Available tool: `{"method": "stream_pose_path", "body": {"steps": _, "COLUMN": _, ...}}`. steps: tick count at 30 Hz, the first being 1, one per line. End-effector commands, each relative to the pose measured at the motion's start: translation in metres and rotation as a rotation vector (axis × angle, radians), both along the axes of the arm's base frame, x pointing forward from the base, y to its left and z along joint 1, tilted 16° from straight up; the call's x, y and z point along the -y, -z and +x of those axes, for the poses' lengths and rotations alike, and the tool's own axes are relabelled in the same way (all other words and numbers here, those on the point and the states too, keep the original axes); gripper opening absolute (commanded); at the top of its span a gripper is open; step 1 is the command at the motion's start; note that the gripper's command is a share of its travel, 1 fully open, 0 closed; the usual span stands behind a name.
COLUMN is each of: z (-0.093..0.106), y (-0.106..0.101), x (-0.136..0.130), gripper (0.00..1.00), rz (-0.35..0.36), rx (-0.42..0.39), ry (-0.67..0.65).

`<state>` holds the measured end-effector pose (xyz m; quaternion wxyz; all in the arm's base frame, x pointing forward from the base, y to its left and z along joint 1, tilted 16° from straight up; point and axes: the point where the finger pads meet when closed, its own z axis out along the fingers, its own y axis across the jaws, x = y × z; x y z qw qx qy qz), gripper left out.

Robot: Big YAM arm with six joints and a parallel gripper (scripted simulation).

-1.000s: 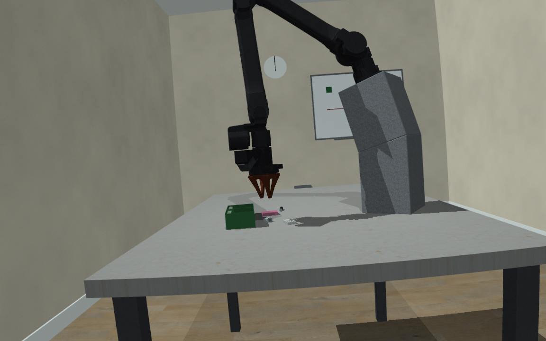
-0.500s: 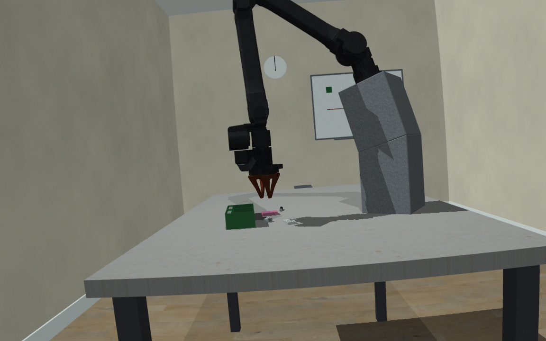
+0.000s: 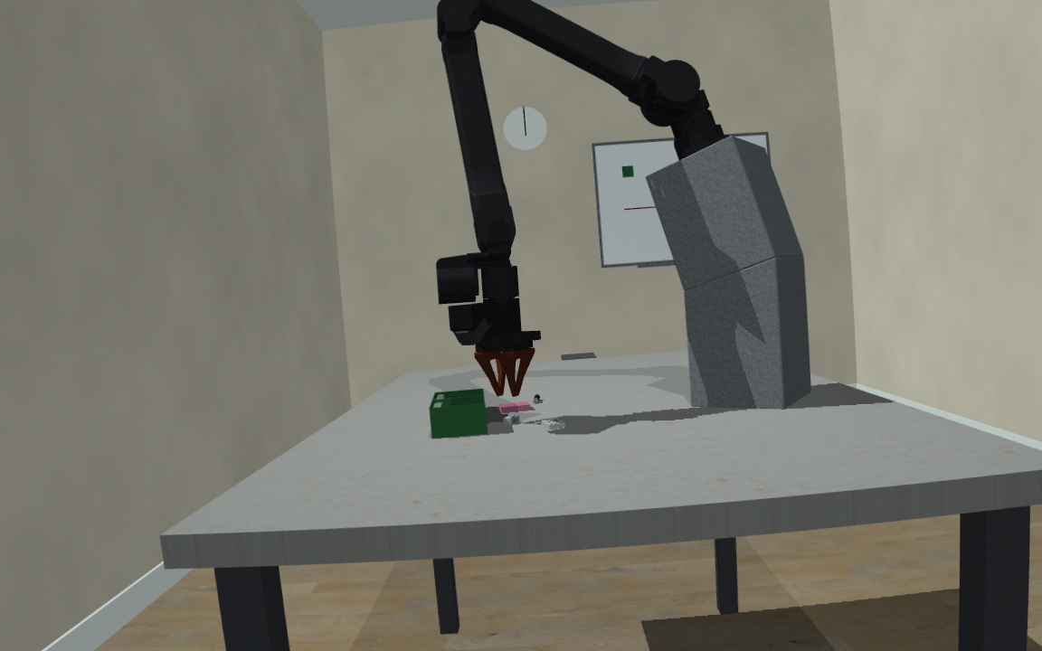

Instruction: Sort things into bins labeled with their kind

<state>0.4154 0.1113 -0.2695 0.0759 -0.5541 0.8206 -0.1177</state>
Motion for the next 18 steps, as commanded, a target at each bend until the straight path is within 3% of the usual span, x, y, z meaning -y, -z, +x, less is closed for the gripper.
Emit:
{"method": "stream_pose_path", "body": {"steps": 1, "z": 0.002, "y": 0.01, "x": 0.008, "gripper": 0.29, "rz": 0.0, "rx": -0.002, "ry": 0.001}}
{"method": "stream_pose_path", "body": {"steps": 7, "z": 0.011, "y": 0.032, "x": 0.012, "gripper": 0.29, "rz": 0.0, "rx": -0.002, "ry": 0.001}}
{"method": "stream_pose_path", "body": {"steps": 18, "z": 0.014, "y": 0.04, "x": 0.013, "gripper": 0.29, "rz": 0.0, "rx": -0.002, "ry": 0.001}}
